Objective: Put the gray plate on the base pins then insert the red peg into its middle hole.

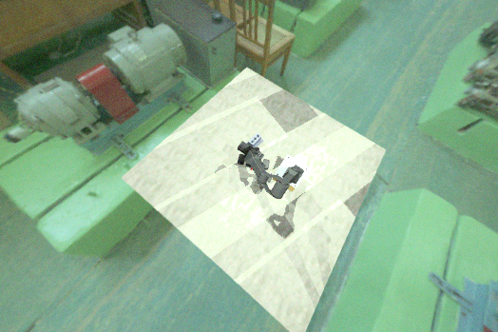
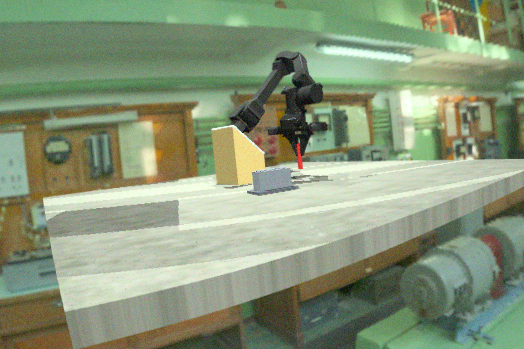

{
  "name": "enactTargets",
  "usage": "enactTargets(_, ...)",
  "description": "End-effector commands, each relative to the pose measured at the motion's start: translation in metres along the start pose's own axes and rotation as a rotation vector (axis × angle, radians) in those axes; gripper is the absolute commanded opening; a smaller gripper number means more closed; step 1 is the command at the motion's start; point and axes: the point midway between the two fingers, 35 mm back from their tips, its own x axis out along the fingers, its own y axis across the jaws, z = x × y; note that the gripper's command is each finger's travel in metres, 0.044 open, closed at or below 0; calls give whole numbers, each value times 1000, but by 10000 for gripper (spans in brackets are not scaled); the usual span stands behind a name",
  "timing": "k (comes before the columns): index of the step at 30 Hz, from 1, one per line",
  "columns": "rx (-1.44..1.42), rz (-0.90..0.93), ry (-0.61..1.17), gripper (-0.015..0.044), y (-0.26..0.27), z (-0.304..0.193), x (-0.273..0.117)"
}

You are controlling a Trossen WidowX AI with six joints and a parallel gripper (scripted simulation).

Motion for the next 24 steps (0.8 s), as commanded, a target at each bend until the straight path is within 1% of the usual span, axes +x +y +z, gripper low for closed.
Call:
enactTargets(1, -9, 9, -9, 0, 3, 1, -16)
enactTargets(11, -9, 9, -7, 0, 2, 4, -48)
enactTargets(12, 0, 0, 0, 0, 1, 4, -35)
enactTargets(24, -2, 1, -9, 0, 14, 34, -39)
